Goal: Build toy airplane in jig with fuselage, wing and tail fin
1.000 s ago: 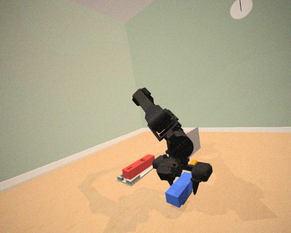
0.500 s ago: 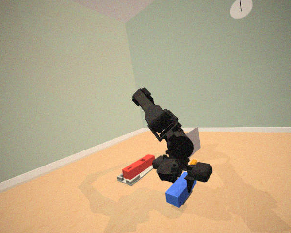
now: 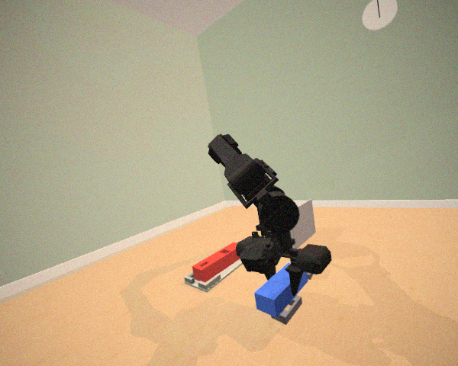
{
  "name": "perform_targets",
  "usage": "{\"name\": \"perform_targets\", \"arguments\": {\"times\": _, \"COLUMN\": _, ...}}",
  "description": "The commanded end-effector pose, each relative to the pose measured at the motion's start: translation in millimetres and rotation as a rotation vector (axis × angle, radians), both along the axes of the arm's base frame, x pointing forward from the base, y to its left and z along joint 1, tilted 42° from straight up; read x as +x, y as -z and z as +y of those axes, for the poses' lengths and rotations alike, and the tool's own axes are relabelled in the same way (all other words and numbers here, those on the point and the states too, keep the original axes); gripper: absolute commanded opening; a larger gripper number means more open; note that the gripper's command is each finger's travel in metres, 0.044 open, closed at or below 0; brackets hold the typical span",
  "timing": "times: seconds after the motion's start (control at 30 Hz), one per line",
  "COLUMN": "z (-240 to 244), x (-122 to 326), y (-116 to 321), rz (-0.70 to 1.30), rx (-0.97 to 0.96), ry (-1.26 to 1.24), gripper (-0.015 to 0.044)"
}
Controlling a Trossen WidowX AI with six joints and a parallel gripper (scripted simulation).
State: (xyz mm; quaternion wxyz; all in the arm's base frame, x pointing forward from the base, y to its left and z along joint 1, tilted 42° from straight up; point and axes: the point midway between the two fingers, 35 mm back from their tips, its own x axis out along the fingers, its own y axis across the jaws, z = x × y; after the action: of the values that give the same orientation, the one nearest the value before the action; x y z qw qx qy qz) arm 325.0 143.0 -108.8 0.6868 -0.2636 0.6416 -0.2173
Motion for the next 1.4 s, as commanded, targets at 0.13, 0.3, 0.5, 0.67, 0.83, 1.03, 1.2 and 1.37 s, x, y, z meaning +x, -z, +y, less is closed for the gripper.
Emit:
{"name": "perform_targets", "arguments": {"times": 0.13, "z": 21.2, "x": -1.3, "y": -19.7, "rz": 0.01, "rx": 0.006, "ry": -0.005, "gripper": 0.0}}
{"name": "perform_targets", "arguments": {"times": 0.3, "z": 31.2, "x": -3.4, "y": -30.9, "rz": 0.019, "rx": 0.001, "ry": -0.005, "gripper": 0.0}}
{"name": "perform_targets", "arguments": {"times": 0.5, "z": 42.7, "x": -6.7, "y": -45.1, "rz": 0.029, "rx": -0.006, "ry": -0.006, "gripper": 0.0}}
{"name": "perform_targets", "arguments": {"times": 0.67, "z": 51.9, "x": -10.2, "y": -57.3, "rz": 0.037, "rx": -0.013, "ry": -0.006, "gripper": 0.0}}
{"name": "perform_targets", "arguments": {"times": 0.83, "z": 60.6, "x": -14.3, "y": -70.0, "rz": 0.045, "rx": -0.021, "ry": -0.006, "gripper": 0.0}}
{"name": "perform_targets", "arguments": {"times": 1.03, "z": 64.4, "x": -16.5, "y": -76.7, "rz": 0.051, "rx": -0.025, "ry": -0.008, "gripper": 0.0}}
{"name": "perform_targets", "arguments": {"times": 1.2, "z": 54.1, "x": -13.4, "y": -86.4, "rz": 0.099, "rx": -0.027, "ry": -0.065, "gripper": 0.0}}
{"name": "perform_targets", "arguments": {"times": 1.37, "z": 41.9, "x": -10.6, "y": -97.4, "rz": 0.154, "rx": -0.029, "ry": -0.13, "gripper": 0.0}}
